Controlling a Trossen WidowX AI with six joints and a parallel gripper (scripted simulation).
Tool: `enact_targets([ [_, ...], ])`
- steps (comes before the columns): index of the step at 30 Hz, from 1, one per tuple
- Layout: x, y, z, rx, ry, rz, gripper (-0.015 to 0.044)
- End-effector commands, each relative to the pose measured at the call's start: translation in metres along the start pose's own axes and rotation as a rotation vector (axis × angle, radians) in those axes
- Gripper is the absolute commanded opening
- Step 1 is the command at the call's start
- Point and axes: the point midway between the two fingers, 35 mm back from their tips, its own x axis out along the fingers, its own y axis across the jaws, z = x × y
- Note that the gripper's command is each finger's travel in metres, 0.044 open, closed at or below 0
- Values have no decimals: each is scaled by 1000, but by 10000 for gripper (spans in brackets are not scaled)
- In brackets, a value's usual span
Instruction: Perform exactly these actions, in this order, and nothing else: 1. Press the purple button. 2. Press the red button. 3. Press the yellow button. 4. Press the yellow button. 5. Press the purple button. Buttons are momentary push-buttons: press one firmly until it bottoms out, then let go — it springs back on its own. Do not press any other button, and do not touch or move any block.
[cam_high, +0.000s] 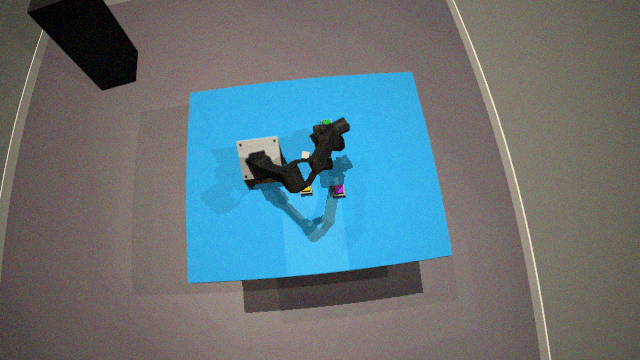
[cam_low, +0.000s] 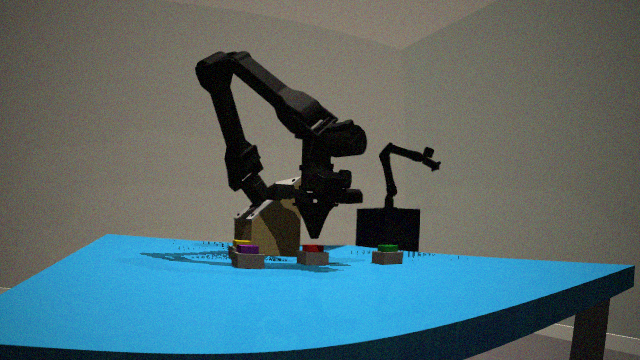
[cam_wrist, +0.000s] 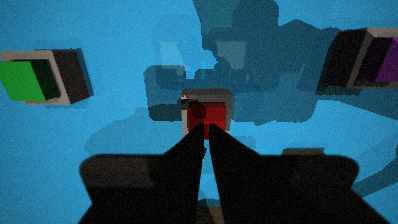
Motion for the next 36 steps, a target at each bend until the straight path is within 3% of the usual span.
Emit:
enact_targets([
  [1,9,-1,-3,-8,6,-7,20],
  [30,21,-1,-3,-8,6,-8,20],
  [36,-13,-1,-3,-8,6,-6,20],
])
